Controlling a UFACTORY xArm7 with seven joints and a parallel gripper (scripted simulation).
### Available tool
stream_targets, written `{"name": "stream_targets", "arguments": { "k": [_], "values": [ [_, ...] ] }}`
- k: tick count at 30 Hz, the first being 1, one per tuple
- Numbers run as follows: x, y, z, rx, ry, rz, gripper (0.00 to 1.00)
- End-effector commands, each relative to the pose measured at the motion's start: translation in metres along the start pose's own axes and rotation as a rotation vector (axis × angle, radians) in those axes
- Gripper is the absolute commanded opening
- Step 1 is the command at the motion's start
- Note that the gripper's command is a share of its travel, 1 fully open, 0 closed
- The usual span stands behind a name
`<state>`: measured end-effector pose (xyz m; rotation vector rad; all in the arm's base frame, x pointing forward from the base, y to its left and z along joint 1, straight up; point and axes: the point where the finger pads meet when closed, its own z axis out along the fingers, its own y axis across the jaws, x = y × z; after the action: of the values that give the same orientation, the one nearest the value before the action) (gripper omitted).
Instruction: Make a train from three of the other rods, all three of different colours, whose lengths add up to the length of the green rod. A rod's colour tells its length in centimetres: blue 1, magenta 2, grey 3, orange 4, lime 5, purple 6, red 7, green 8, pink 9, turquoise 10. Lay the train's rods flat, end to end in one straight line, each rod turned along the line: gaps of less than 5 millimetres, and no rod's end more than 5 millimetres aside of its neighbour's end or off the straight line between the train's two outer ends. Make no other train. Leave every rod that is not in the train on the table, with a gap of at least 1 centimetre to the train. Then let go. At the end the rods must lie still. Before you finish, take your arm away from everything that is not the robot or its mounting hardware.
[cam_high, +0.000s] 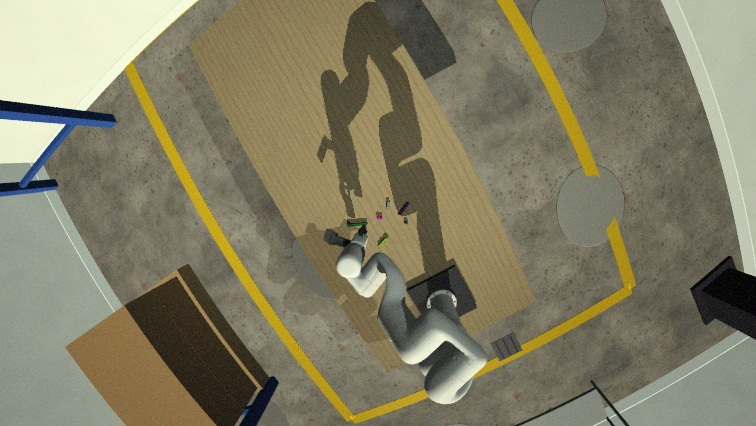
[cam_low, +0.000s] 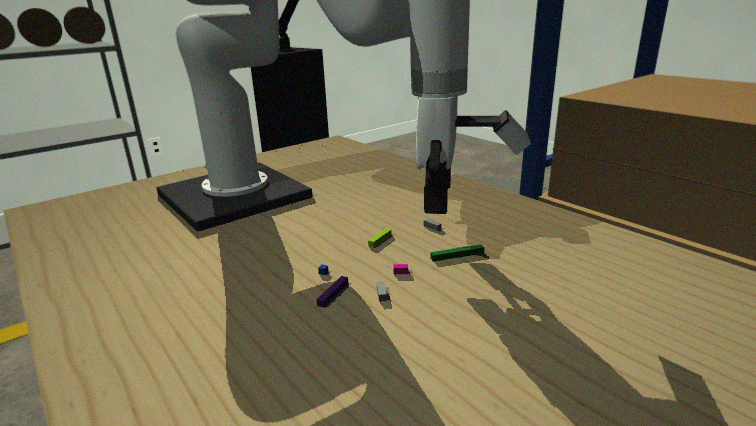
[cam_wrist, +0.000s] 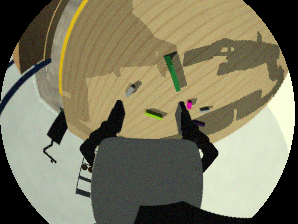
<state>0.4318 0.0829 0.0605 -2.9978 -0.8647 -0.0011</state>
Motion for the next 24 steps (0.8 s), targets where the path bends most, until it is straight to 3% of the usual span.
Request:
{"name": "stream_targets", "arguments": {
  "k": [1,24],
  "values": [
    [0.005,0.000,-0.001,-0.016,-0.006,0.166,1.00],
    [0.022,-0.001,-0.001,-0.019,0.000,0.869,1.00]
  ]
}}
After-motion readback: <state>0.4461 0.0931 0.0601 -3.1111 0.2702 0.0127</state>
